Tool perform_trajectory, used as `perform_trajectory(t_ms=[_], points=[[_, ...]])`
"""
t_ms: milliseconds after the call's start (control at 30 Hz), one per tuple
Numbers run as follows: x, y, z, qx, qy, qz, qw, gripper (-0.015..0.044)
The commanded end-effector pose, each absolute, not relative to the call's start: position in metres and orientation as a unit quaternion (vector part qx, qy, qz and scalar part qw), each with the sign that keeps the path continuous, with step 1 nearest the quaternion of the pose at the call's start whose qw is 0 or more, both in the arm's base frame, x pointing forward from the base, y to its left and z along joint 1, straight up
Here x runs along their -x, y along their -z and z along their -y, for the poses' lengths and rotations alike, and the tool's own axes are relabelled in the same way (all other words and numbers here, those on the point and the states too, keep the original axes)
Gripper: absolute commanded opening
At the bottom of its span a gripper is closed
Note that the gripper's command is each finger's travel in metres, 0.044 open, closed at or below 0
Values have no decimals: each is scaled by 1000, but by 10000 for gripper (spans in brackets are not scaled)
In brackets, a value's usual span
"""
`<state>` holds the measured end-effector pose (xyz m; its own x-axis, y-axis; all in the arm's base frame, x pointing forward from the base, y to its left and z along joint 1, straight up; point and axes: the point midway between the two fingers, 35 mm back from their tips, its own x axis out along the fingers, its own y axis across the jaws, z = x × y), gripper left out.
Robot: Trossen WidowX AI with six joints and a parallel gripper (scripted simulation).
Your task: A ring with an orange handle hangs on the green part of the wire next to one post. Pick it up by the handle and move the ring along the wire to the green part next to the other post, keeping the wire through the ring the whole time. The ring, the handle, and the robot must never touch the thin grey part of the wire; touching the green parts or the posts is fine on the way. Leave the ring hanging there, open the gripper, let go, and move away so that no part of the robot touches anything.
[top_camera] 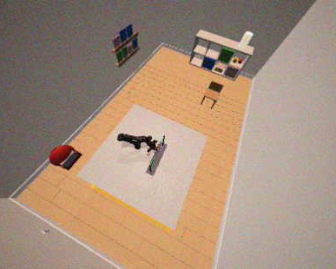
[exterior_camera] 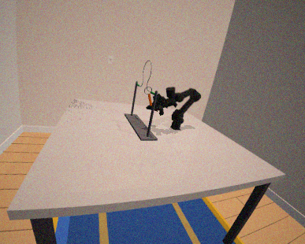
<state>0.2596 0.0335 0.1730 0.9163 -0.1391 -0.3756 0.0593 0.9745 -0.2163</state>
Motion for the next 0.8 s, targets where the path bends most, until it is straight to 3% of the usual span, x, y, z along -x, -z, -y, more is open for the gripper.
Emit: perform_trajectory(t_ms=[0,767], points=[[-259,-171,-42,78,48,-203,975,-150],[-257,-170,-79,16,34,-209,977,-150]])
